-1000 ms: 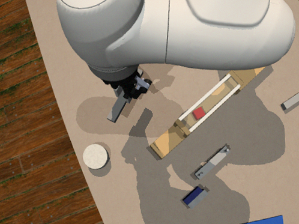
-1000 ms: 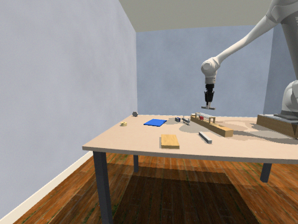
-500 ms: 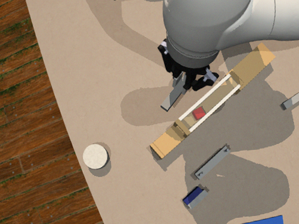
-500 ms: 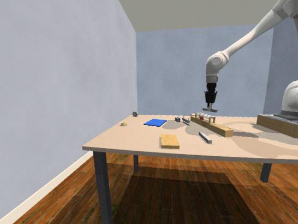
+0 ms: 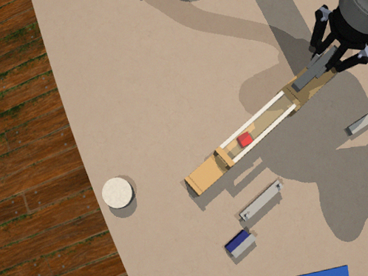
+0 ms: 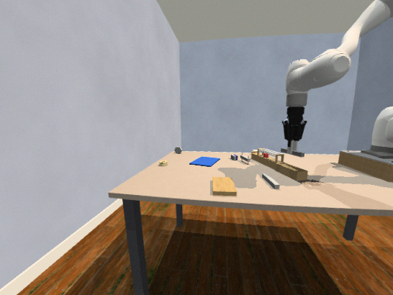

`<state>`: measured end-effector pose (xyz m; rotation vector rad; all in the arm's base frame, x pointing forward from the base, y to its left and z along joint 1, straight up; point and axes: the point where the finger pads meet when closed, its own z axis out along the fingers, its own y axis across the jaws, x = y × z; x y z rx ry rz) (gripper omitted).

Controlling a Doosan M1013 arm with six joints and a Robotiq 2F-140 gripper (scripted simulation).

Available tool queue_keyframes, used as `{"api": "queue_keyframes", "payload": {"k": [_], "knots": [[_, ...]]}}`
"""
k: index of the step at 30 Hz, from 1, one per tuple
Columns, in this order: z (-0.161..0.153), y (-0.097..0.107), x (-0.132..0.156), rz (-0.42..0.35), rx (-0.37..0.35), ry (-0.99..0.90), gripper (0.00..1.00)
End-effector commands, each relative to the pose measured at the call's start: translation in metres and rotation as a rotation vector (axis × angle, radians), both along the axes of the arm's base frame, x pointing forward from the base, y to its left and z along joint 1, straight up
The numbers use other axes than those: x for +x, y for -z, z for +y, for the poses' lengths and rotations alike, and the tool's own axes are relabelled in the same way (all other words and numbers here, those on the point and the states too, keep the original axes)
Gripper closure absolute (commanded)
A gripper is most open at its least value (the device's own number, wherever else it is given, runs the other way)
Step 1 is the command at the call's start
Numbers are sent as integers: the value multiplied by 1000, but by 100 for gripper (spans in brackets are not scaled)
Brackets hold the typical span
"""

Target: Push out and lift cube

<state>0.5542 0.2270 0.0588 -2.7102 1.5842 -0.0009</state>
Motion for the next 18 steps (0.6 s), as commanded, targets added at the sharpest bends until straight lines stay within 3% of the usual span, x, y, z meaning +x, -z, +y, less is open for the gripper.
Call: {"api": "queue_keyframes", "payload": {"k": [1,18], "knots": [[9,20,1,0,-6,3,100],[9,51,1,0,-6,3,100]]}}
